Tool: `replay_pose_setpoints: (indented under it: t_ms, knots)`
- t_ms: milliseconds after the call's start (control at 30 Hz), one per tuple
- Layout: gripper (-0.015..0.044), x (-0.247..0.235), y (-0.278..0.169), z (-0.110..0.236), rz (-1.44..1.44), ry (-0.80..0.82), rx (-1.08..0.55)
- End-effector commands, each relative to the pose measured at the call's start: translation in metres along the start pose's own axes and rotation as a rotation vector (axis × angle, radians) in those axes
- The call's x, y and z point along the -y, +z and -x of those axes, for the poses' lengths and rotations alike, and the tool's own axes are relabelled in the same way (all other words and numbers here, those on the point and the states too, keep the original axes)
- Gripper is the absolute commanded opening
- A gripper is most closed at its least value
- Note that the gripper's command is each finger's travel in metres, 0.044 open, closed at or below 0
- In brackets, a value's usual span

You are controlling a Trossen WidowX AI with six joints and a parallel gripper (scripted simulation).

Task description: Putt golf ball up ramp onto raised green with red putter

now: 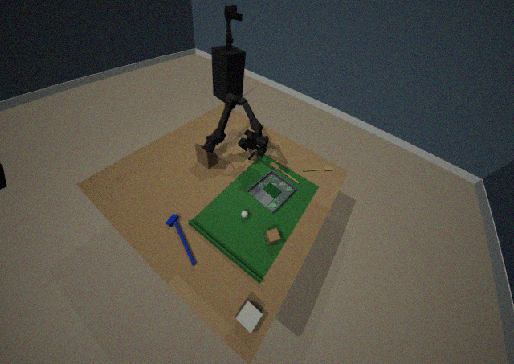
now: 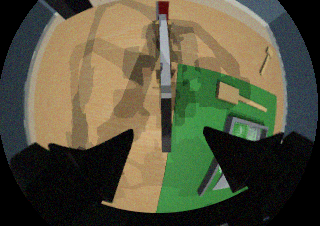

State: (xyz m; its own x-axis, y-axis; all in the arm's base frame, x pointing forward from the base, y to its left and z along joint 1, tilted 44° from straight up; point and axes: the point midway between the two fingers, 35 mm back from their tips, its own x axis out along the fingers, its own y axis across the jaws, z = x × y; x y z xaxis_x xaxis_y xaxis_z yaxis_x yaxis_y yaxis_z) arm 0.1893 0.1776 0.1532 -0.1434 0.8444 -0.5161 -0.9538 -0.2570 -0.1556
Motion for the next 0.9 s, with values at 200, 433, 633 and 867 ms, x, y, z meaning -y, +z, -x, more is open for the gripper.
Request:
replay_pose_setpoints:
  t_ms: [200,433,633,867]
  knots:
    - [0.044,-0.002,-0.005,-0.022,-0.005,0.002,0.007]
    - [0.044,-0.002,-0.008,-0.033,-0.005,0.001,0.008]
    - [0.044,-0.002,-0.01,-0.04,-0.005,0.002,0.008]
    - [0.044,-0.002,-0.012,-0.051,-0.005,0.001,0.008]
